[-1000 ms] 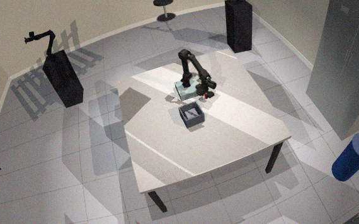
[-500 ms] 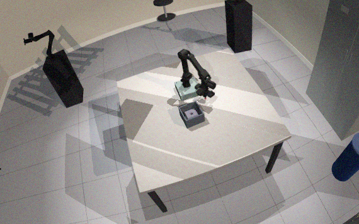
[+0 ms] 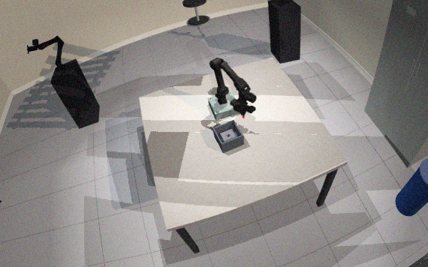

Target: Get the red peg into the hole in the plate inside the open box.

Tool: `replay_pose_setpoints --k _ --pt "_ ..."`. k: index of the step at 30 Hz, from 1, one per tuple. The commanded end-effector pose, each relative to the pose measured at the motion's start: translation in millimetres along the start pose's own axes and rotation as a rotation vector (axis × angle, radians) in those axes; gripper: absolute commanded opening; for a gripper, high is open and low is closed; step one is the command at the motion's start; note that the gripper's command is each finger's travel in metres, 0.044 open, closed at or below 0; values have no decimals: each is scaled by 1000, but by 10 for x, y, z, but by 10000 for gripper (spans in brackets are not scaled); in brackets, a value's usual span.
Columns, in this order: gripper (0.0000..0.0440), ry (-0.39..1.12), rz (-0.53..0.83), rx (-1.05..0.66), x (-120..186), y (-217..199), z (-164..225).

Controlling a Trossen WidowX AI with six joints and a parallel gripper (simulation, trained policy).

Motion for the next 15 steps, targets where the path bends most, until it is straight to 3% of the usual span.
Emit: replay_pose_setpoints --k 1,15 --pt "0 -30 -8 11 107 1 -101" --pt "0 -89 9 -23 246 -73 -674"
Point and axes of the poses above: the point midway between the two fingers, 35 mm back from their tips, its own x axis back along the fingers, its own y axis across the jaws, z = x × y, the point moved 10 cm from there along x, back along the fingers, and after that the axes turned 15 degrees about x, right-handed, at the moved point
